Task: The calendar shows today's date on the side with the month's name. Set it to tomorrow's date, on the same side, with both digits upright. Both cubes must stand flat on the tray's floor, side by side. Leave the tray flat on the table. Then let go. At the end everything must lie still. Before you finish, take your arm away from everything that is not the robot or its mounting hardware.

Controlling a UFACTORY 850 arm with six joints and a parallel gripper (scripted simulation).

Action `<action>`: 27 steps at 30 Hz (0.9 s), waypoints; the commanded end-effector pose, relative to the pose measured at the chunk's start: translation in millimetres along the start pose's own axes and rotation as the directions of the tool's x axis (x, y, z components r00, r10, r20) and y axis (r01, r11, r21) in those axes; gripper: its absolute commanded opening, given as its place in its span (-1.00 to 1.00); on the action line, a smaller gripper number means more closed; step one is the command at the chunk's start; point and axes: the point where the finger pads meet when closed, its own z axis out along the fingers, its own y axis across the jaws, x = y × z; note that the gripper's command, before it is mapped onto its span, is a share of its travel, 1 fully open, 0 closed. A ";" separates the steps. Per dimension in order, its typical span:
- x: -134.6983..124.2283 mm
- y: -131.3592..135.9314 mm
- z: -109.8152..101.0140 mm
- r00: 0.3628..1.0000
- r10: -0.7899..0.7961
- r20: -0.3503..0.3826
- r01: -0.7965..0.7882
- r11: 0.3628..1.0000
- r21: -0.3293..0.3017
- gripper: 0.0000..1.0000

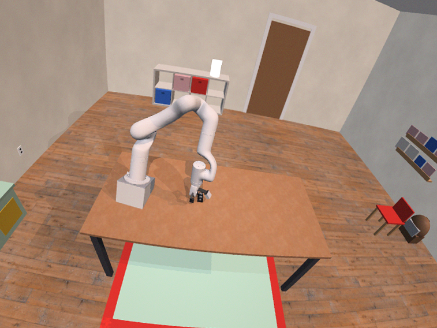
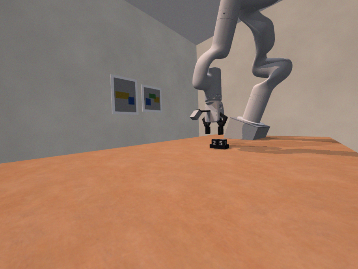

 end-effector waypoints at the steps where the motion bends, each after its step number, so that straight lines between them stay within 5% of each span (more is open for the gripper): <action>1: -0.8 0.4 -0.4 0.996 0.087 -0.001 -0.087 0.996 0.000 1.00; 5: -6.1 1.7 -0.1 0.971 0.241 -0.001 -0.241 0.971 0.000 1.00; 27: -23.6 6.0 21.6 0.971 0.241 -0.001 -0.241 0.971 0.000 1.00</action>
